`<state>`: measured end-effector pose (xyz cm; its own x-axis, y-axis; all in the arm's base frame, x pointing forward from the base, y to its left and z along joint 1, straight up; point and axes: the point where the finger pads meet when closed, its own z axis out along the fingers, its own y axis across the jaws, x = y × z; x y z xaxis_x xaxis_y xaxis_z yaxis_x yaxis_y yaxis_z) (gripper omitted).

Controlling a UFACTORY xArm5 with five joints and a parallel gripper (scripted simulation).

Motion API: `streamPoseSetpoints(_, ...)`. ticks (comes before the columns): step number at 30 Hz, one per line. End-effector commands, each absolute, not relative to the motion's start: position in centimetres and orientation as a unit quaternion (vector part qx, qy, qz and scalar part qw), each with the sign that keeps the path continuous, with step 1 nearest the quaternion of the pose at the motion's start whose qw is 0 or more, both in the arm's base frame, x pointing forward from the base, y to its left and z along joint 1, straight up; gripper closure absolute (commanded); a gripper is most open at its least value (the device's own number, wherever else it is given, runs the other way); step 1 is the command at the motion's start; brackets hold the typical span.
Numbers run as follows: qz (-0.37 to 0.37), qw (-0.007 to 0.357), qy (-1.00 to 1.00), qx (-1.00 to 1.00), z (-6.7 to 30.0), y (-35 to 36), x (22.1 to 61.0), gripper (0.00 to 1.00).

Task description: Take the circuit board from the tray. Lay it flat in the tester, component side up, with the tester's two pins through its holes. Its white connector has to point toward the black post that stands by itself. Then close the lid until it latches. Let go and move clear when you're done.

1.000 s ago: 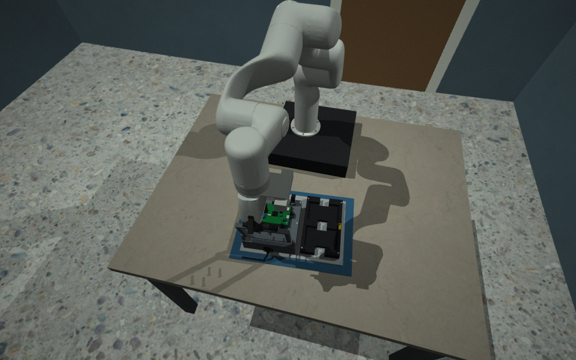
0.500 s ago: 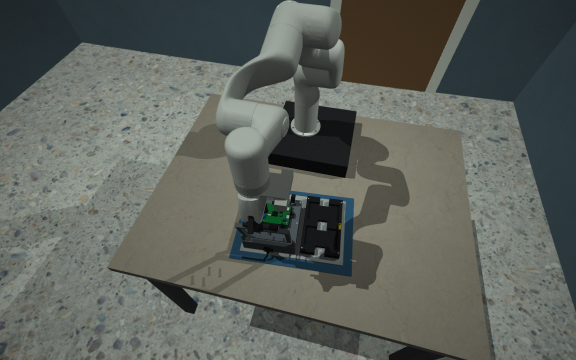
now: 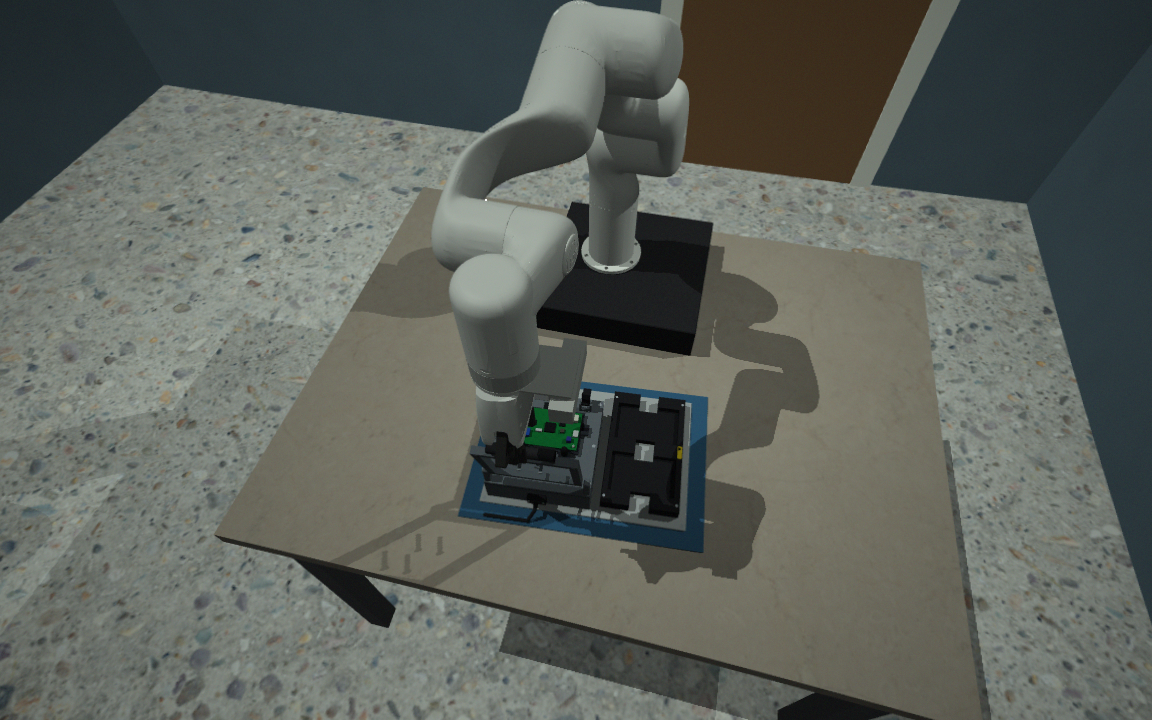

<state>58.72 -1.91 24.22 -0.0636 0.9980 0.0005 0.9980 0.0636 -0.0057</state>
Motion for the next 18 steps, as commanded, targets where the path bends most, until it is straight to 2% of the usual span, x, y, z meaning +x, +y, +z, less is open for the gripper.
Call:
streamPoseSetpoints(1, 0.0, 0.0, -0.729, -0.684, 24.4, -1.9, 58.8, 0.48)
streamPoseSetpoints(18, 0.0, 0.0, -0.729, -0.684, 22.9, -1.9, 58.8, 0.48)
